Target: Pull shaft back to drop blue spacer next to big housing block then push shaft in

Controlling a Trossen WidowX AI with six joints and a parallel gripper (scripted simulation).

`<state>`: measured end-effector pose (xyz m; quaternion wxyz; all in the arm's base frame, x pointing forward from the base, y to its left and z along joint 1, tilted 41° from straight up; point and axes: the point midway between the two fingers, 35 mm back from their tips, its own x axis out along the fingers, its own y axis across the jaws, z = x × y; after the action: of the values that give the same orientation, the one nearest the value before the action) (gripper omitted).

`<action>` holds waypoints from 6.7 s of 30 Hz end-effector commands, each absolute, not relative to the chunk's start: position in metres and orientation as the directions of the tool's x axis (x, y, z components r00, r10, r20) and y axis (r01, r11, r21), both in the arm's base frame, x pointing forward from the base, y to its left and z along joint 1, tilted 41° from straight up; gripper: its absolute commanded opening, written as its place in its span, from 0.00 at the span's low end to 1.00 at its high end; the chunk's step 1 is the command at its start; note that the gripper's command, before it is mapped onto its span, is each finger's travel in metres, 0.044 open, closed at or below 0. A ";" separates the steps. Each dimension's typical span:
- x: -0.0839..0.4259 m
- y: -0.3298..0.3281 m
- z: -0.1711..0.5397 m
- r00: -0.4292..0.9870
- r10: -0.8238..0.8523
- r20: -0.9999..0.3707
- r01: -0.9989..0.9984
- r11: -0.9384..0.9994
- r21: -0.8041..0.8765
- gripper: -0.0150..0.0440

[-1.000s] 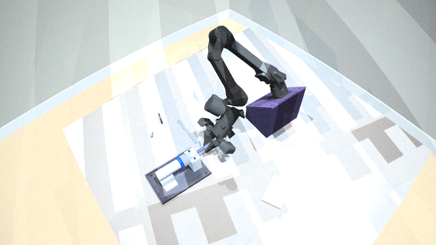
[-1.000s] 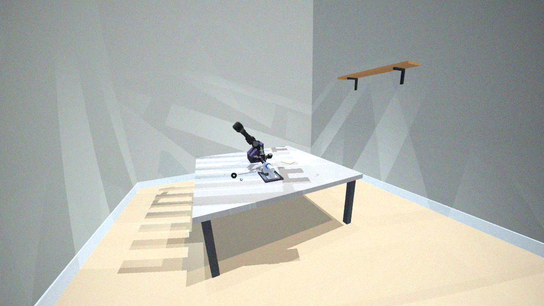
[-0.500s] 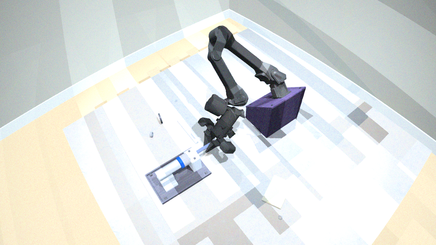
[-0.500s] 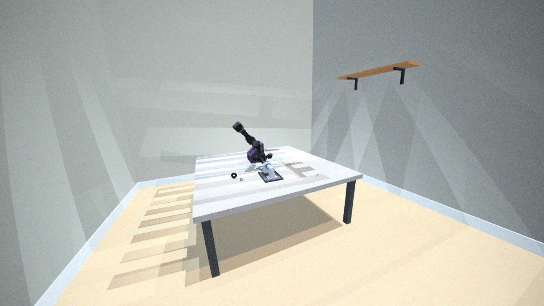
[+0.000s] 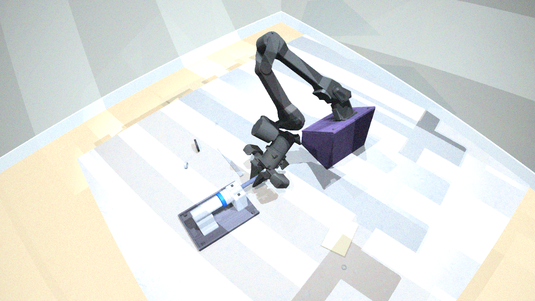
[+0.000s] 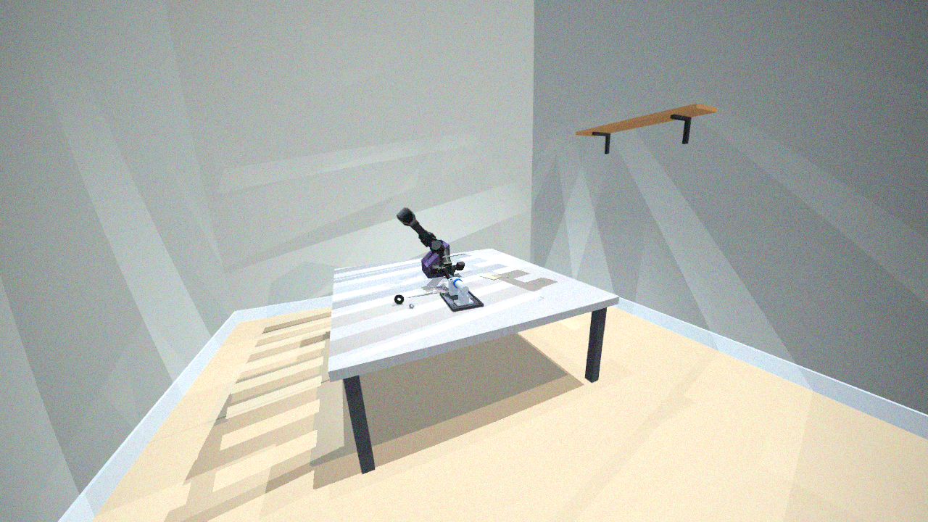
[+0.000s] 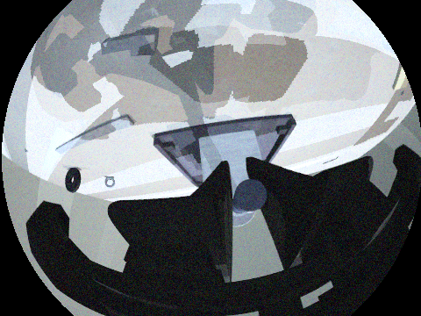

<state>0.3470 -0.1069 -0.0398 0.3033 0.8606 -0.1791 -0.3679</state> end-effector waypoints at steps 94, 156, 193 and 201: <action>0.337 -0.106 -0.040 0.663 -0.532 -0.526 -0.082 -0.751 0.655 0.25; 0.331 -0.105 -0.041 0.663 -0.532 -0.527 -0.082 -0.751 0.655 0.25; 0.328 -0.105 -0.041 0.663 -0.532 -0.527 -0.082 -0.751 0.655 0.25; 0.328 -0.105 -0.041 0.663 -0.532 -0.527 -0.082 -0.751 0.655 0.25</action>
<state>0.3295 -0.1052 -0.0404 0.3035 0.8603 -0.1790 -0.3685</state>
